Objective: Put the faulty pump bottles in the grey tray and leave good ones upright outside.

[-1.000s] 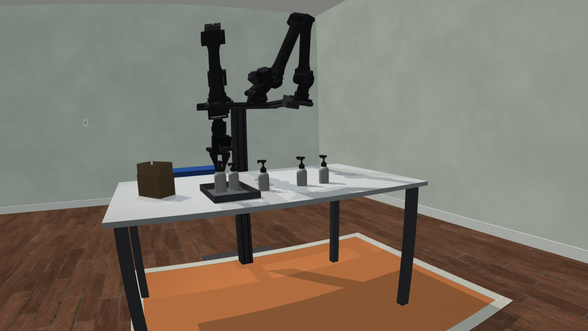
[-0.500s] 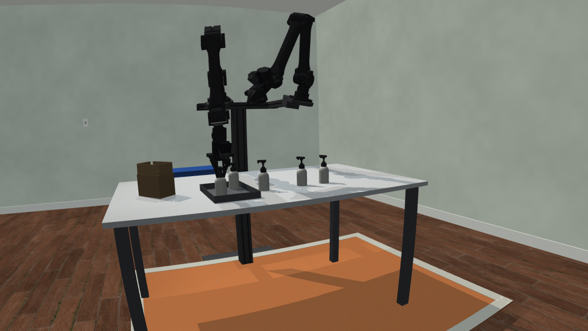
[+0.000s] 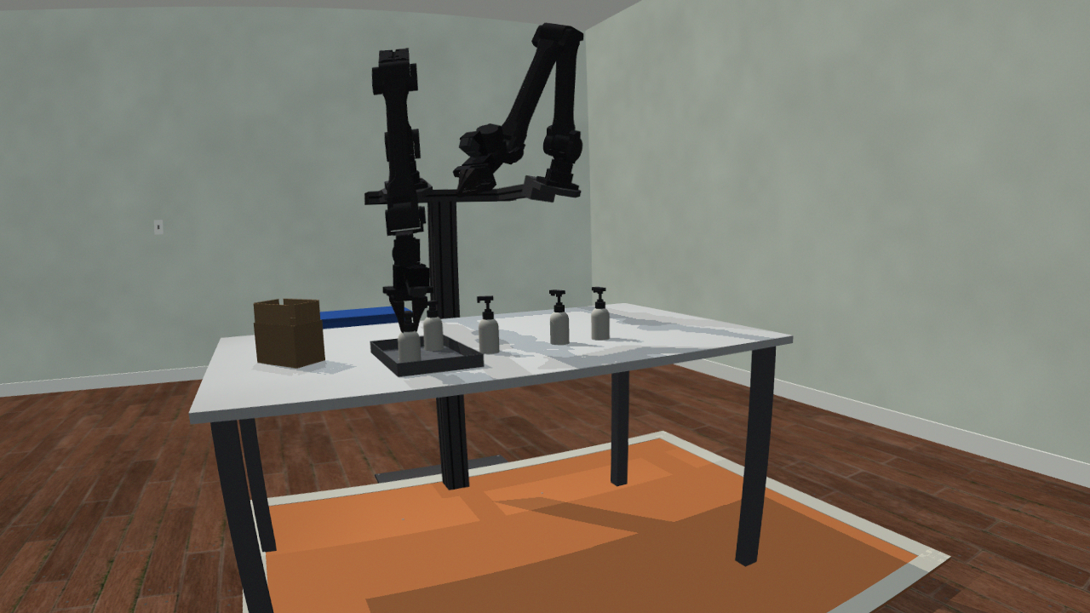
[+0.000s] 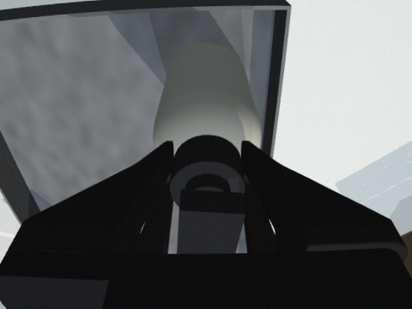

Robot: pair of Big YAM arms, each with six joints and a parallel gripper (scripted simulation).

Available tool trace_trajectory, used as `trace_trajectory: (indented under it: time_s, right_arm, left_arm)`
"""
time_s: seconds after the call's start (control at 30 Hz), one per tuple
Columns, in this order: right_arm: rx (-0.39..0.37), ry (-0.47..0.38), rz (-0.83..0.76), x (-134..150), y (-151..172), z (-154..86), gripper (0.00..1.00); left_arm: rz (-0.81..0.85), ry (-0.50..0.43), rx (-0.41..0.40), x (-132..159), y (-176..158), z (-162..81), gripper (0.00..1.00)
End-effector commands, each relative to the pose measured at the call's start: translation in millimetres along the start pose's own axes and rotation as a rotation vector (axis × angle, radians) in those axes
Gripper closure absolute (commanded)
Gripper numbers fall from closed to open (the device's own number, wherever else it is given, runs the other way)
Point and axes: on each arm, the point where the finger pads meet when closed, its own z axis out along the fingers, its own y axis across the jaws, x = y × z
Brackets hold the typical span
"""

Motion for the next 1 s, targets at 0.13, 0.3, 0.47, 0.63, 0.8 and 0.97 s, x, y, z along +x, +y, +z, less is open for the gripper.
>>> trace_trajectory:
  time_s: [0.13, 0.3, 0.47, 0.63, 0.8, 0.97]
  right_arm:
    - [0.007, -0.031, 0.002, -15, -5, -6, 0.78]
    - [0.007, -0.031, 0.002, -15, -5, -6, 0.78]
    - [0.011, -0.04, 0.003, -15, -9, -6, 0.44]
    - [0.011, -0.041, 0.004, -14, -13, -19, 0.25]
    - [0.0, -0.007, 0.0, 3, -10, -22, 0.25]
    - [0.001, -0.016, -0.002, -4, -6, -27, 0.25]
  left_arm:
    - [-0.002, -0.019, -0.003, -10, 1, 4, 1.0]
    - [-0.002, -0.019, -0.003, -10, 1, 4, 1.0]
    - [-0.002, -0.019, -0.003, -10, 1, 4, 1.0]
    - [-0.002, -0.019, -0.003, -10, 1, 4, 1.0]
    - [-0.002, -0.019, -0.003, -10, 1, 4, 1.0]
    - [-0.002, -0.019, -0.003, -10, 1, 4, 1.0]
